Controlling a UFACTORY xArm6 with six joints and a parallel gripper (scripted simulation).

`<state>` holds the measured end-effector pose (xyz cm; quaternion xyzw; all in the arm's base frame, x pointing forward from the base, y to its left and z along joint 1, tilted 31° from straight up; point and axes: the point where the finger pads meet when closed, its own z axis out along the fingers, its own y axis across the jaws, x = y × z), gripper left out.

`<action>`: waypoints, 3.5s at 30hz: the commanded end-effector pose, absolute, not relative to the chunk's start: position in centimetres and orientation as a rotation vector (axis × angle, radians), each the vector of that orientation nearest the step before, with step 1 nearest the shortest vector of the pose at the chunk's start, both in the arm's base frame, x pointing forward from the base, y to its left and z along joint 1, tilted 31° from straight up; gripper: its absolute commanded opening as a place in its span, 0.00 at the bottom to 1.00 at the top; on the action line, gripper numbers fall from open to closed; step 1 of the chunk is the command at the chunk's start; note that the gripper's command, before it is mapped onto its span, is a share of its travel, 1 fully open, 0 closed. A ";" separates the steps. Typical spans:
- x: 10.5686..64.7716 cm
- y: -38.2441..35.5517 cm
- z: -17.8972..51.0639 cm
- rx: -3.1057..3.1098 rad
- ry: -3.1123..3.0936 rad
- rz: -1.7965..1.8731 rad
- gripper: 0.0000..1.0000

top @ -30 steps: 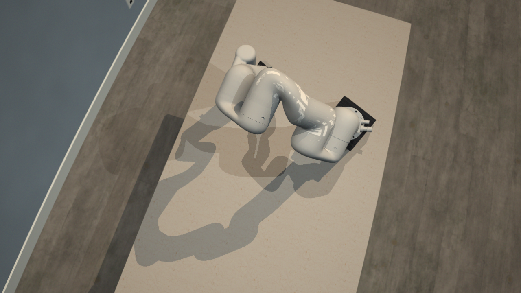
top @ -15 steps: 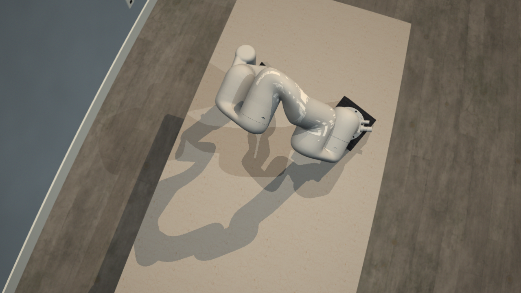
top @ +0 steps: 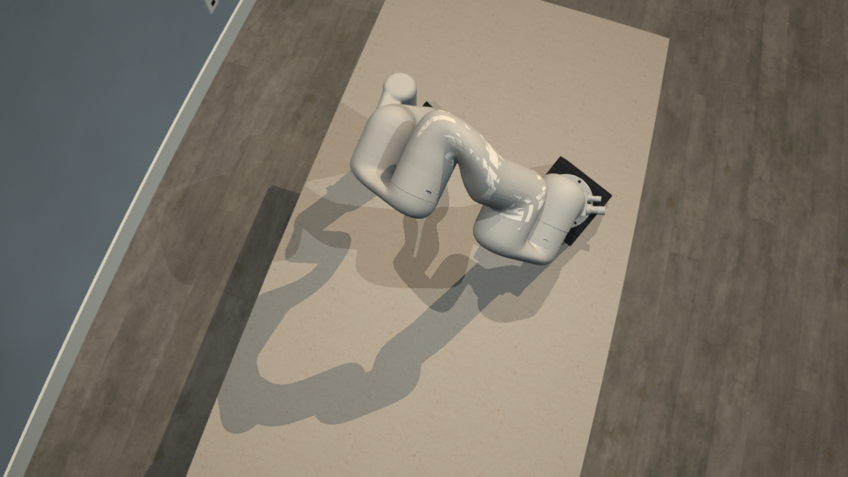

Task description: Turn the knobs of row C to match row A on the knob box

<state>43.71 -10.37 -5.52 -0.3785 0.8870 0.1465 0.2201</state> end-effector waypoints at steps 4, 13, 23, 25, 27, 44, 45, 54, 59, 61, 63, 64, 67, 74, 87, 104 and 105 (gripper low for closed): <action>43.8 -10.5 -5.4 -1.046 2.452 0.402 0.19; 43.8 -10.5 -5.4 -1.046 2.452 0.402 0.19; 43.8 -10.5 -5.4 -1.046 2.452 0.402 0.19; 43.8 -10.5 -5.4 -1.046 2.452 0.402 0.19; 43.8 -10.5 -5.3 -1.046 2.452 0.402 0.19; 42.9 -11.9 -2.5 -1.046 2.452 0.401 0.19; 42.8 -11.9 -2.4 -1.046 2.452 0.401 0.19; 42.8 -12.0 -2.3 -1.046 2.452 0.401 0.19; 42.8 -12.0 -2.3 -1.046 2.452 0.401 0.19; 42.8 -12.0 -2.3 -1.047 2.452 0.401 0.19; 42.8 -12.0 -2.3 -1.050 2.450 0.400 0.19; 42.8 -12.0 -2.3 -1.050 2.450 0.400 0.19; 42.8 -12.0 -2.3 -1.094 2.427 0.388 0.19; 43.0 -11.9 -1.8 -1.373 2.254 0.307 0.19; 43.3 -11.7 -1.0 -1.784 1.913 0.167 0.19; 43.7 -11.4 0.1 -2.219 1.367 -0.024 0.19; 43.7 -11.4 0.1 -2.242 1.330 -0.036 0.19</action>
